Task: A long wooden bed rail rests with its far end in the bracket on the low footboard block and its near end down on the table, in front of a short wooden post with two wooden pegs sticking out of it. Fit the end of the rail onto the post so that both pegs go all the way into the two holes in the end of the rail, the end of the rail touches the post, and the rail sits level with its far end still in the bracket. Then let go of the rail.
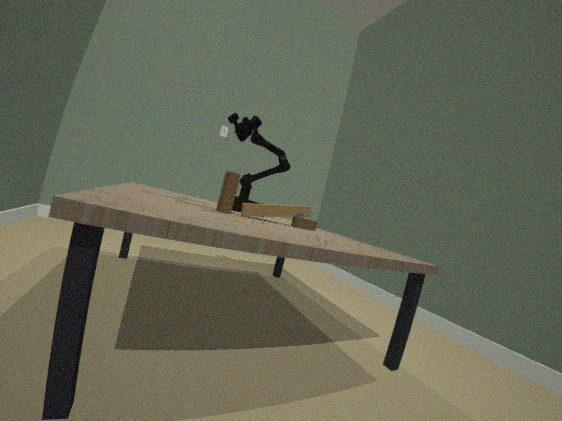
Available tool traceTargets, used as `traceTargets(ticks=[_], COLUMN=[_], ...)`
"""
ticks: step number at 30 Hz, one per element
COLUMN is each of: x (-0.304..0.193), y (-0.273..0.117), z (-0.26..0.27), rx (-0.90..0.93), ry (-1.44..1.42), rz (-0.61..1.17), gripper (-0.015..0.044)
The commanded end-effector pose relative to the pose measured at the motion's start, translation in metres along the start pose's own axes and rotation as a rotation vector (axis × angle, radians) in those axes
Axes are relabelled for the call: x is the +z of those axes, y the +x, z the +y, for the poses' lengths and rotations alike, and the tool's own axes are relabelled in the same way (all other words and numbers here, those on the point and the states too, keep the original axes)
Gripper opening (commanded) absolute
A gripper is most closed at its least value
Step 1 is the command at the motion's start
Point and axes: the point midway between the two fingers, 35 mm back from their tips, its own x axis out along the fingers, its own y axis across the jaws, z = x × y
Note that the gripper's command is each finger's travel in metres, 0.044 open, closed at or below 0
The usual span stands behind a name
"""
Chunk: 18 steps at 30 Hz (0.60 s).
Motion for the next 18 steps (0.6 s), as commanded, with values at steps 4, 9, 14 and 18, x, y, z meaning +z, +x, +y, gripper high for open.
traceTargets(ticks=[4, 9, 14, 18], x=[-0.062, -0.105, -0.142, -0.168], y=[-0.014, -0.045, -0.089, -0.133], z=[0.069, 0.114, 0.149, 0.171], rx=[0.294, 0.539, 0.796, 1.016], ry=[-0.320, -0.543, -0.747, -0.902], rz=[0.209, 0.309, 0.361, 0.371], gripper=[0.0440, 0.0440, 0.0440, 0.0440])
